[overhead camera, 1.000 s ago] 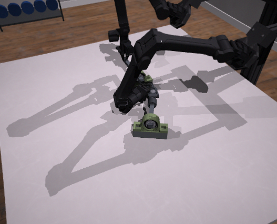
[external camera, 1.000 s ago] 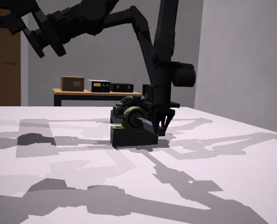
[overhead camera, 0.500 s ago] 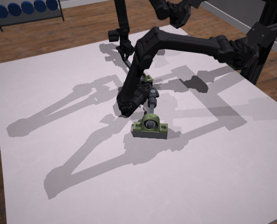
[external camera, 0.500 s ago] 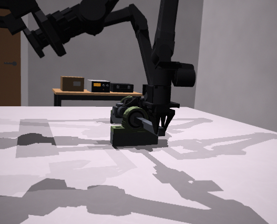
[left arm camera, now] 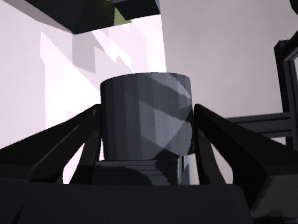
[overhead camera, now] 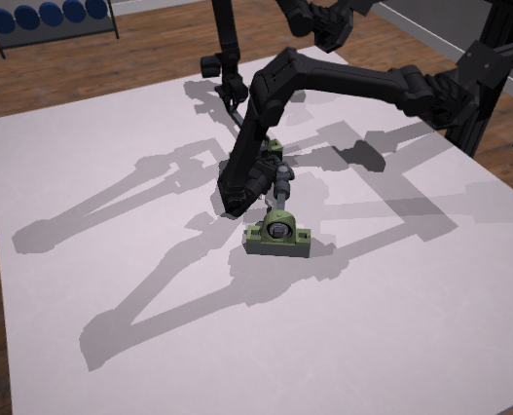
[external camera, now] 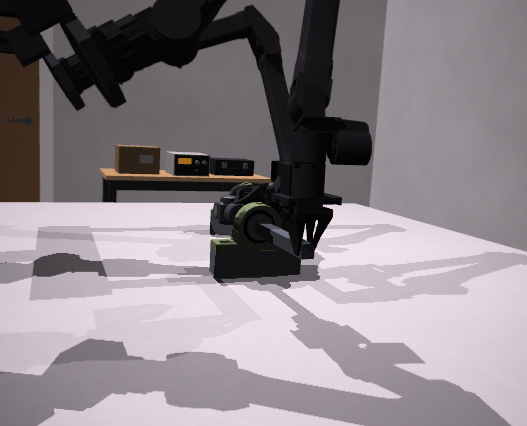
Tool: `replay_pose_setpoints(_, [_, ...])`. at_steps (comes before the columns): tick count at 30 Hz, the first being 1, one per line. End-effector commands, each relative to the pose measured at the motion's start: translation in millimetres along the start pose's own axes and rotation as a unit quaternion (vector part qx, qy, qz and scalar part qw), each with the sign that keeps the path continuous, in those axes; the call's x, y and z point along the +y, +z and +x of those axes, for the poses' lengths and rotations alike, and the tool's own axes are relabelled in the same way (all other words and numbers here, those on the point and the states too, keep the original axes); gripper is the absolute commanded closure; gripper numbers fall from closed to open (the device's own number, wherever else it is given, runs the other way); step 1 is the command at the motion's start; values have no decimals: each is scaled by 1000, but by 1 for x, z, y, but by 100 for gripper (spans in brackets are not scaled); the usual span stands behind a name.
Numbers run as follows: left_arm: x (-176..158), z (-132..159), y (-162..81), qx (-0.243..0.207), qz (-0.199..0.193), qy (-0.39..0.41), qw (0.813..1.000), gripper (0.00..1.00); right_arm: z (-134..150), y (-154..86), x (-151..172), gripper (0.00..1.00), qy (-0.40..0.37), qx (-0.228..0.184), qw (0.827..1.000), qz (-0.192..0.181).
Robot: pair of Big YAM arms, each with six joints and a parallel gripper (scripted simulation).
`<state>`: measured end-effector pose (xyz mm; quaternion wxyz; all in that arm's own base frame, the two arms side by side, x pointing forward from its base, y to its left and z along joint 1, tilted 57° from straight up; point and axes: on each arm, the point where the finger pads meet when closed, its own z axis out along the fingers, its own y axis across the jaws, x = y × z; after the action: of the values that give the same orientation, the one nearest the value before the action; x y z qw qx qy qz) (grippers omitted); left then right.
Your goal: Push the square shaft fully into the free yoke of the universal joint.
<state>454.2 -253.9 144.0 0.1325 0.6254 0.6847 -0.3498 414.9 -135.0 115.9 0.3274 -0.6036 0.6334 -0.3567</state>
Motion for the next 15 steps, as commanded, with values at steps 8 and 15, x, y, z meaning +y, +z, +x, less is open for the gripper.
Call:
replay_pose_setpoints(8, [3,-2,-11,-3,-15,7,1000,53,-19,-2,-8,81,0,-6,1000,13])
replay_pose_setpoints(15, [3,-2,-11,-3,-15,7,1000,53,-24,-2,-8,81,0,-6,1000,13])
